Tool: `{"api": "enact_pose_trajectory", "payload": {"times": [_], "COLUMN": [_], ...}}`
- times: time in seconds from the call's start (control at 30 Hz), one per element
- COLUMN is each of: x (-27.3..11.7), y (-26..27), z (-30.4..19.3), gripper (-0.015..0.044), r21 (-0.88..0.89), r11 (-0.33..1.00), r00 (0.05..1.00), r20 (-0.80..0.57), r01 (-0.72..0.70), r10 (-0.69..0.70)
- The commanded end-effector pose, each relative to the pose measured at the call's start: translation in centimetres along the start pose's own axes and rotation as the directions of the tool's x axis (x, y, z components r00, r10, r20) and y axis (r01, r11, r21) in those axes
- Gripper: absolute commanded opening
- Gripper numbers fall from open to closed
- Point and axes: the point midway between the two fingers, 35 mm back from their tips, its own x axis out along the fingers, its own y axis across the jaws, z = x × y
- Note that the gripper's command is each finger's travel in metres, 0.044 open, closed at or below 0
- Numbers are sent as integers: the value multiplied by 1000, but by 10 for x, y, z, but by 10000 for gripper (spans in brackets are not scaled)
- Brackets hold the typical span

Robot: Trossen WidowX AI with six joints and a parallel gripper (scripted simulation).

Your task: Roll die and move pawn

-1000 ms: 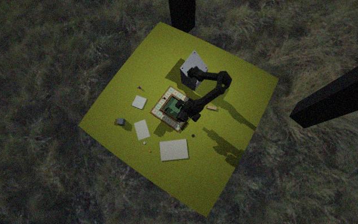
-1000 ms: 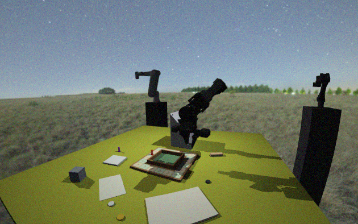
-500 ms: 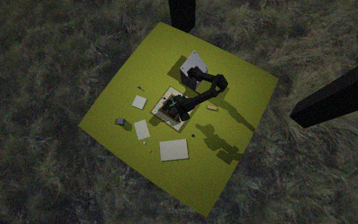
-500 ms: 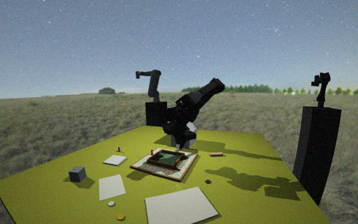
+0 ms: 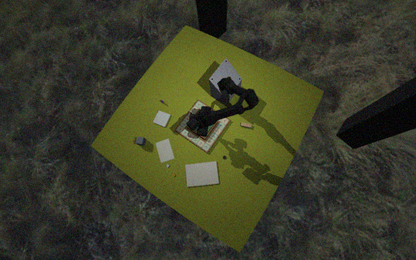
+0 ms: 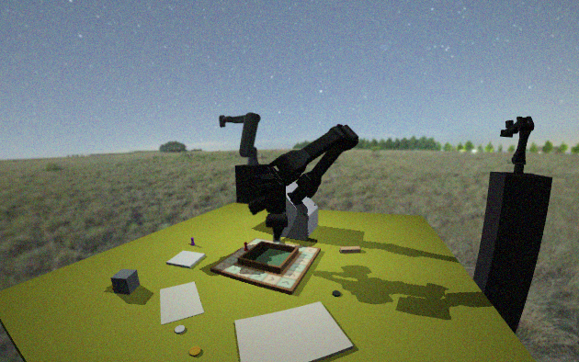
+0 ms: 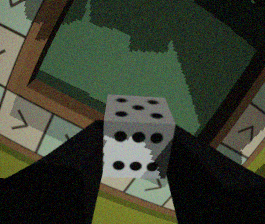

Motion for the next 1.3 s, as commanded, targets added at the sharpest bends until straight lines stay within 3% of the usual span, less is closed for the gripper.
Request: {"api": "enact_pose_trajectory", "payload": {"times": [0.0,0.27,0.53,0.87,1.27], "x": [3,8,9,20,24], "y": [-9,-24,-25,-34,-38], "z": [11,29,29,29,29], "gripper": [0,0,0,0,0], "r21": [155,396,402,425,427], "r11": [988,918,916,900,903], "r00": [1000,1000,1000,947,767], "r20": [-10,-20,-6,237,563], "r01": [-4,-6,5,98,51], "r10": [5,15,-3,-215,-309]}}
